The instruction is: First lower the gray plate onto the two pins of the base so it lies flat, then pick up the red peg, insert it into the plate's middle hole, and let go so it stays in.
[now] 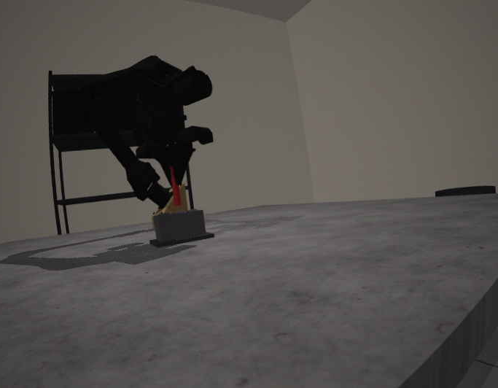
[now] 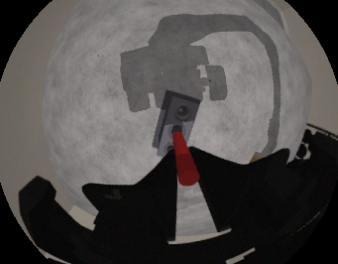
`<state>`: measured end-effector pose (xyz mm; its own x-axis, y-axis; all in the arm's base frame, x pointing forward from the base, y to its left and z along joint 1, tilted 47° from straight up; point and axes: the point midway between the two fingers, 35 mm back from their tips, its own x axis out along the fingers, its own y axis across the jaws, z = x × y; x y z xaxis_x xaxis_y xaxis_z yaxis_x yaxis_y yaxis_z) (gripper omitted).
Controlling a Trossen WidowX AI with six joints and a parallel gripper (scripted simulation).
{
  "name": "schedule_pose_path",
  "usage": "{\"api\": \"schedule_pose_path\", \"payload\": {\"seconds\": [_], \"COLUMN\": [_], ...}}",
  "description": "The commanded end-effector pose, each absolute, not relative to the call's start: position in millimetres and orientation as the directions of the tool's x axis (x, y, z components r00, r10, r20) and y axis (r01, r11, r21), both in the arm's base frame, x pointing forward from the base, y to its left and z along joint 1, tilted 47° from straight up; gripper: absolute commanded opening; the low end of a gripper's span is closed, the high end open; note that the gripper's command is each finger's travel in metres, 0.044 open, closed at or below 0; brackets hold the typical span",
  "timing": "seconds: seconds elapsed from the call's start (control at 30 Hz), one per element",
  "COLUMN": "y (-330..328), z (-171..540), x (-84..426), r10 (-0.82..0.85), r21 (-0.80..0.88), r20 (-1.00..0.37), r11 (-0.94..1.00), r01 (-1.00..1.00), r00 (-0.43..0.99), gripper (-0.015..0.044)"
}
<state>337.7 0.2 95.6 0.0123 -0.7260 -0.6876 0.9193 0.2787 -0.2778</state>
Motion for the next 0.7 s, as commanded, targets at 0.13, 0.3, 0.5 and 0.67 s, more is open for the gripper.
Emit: {"api": "schedule_pose_path", "payload": {"seconds": [0.13,0.3,0.5,0.67], "y": [-1.2,-1.2,-0.6,-0.4], "z": [97.2,97.2,96.8,96.6], "x": [339.4,339.4,339.2,339.1], "r10": [-0.73,-0.73,-0.727,-0.726], "r21": [-0.28,-0.28,-0.277,-0.276], "r20": [-0.683,-0.683,-0.687,-0.688], "r11": [0.28,0.28,0.279,0.278], "r01": [0.918,0.918,0.92,0.92], "r00": [0.014,0.014,0.014,0.013], "gripper": [0.0,0.0,0.0,0.0]}}
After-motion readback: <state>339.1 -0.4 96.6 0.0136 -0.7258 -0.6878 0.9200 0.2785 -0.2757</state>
